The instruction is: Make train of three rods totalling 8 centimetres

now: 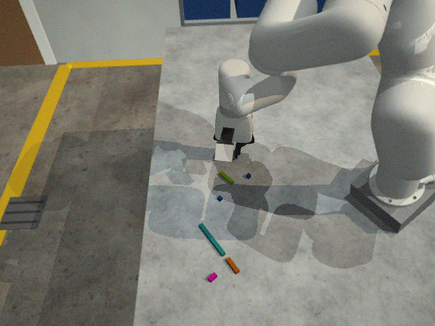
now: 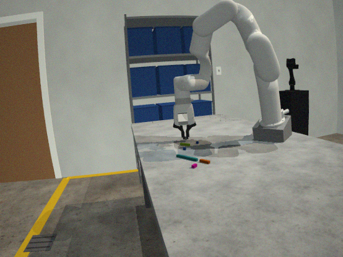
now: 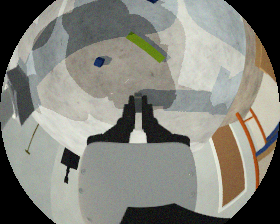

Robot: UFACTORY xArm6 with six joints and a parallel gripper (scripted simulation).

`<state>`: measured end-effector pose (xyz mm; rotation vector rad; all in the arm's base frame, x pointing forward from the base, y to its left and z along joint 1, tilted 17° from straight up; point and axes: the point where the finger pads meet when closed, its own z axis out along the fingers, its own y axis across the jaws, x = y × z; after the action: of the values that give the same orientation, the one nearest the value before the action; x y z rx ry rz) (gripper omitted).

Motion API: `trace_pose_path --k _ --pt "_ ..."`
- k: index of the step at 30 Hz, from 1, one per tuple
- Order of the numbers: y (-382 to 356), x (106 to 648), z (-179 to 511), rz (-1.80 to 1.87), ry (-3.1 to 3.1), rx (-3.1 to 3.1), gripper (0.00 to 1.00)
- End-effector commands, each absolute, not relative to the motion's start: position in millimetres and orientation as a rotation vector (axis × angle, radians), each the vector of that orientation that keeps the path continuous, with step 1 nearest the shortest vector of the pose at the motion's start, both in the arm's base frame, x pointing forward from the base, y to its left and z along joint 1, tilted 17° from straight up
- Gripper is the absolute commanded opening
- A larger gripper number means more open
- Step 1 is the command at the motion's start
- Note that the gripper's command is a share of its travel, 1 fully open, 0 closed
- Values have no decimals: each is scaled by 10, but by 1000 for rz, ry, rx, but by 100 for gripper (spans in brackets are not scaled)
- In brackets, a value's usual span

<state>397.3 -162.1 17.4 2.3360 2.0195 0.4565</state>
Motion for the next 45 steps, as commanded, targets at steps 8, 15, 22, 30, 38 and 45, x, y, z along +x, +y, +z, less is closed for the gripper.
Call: trace_pose_path --k 8,15,22,30,38,45 --pt "-1731 3851 748 458 2017 2333 4" --pt "-1781 3781 1031 458 2017 2333 4" --pt "-1782 3780 1036 458 2017 2333 4" --pt "-1521 3931 1116 442 2227 2093 4" --pt "-1164 4098 1220 420 2458 1757 4" --pt "-646 4270 1366 386 2694 1263 4"
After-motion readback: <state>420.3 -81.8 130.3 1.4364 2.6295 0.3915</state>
